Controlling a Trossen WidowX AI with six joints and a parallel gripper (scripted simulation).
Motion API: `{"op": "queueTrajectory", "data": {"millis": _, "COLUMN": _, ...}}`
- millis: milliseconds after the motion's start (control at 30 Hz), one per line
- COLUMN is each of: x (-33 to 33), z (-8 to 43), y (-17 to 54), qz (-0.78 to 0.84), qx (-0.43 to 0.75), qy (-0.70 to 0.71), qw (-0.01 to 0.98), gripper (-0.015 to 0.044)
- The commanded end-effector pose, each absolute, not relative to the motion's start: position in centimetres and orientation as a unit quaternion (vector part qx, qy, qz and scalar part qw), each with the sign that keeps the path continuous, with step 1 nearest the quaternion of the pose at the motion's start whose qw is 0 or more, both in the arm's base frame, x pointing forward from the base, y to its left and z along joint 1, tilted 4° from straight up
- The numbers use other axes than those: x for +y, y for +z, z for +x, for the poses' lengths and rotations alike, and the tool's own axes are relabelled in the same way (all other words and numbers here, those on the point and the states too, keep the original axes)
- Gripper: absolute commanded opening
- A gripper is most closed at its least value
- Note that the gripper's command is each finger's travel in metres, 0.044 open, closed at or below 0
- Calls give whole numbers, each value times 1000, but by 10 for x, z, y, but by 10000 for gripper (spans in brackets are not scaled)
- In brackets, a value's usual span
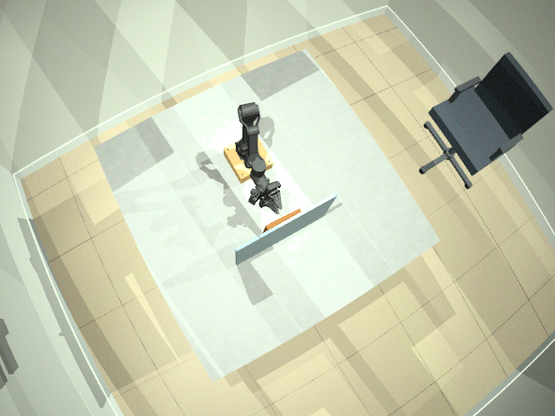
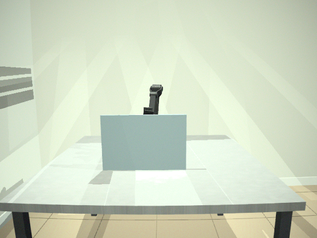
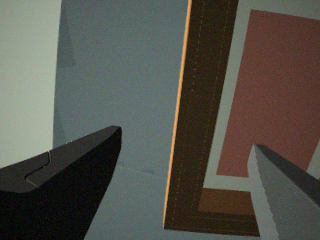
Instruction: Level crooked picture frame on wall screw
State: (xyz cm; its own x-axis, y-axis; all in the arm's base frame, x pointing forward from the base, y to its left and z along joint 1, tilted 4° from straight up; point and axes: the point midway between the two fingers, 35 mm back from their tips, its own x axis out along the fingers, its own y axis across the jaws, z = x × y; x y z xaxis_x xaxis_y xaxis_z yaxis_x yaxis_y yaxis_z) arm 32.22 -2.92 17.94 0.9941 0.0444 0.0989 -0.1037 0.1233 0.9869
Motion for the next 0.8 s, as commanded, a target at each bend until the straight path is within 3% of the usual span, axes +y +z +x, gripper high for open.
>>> {"op": "queueTrajectory", "data": {"millis": 0, "x": -29, "z": 323, "y": 176, "qz": 659, "qx": -20, "qy": 45, "qw": 751, "gripper": 260}}
{"op": "queueTrajectory", "data": {"millis": 767, "x": -28, "z": 355, "y": 180, "qz": 659, "qx": -21, "qy": 46, "qw": 751, "gripper": 260}}
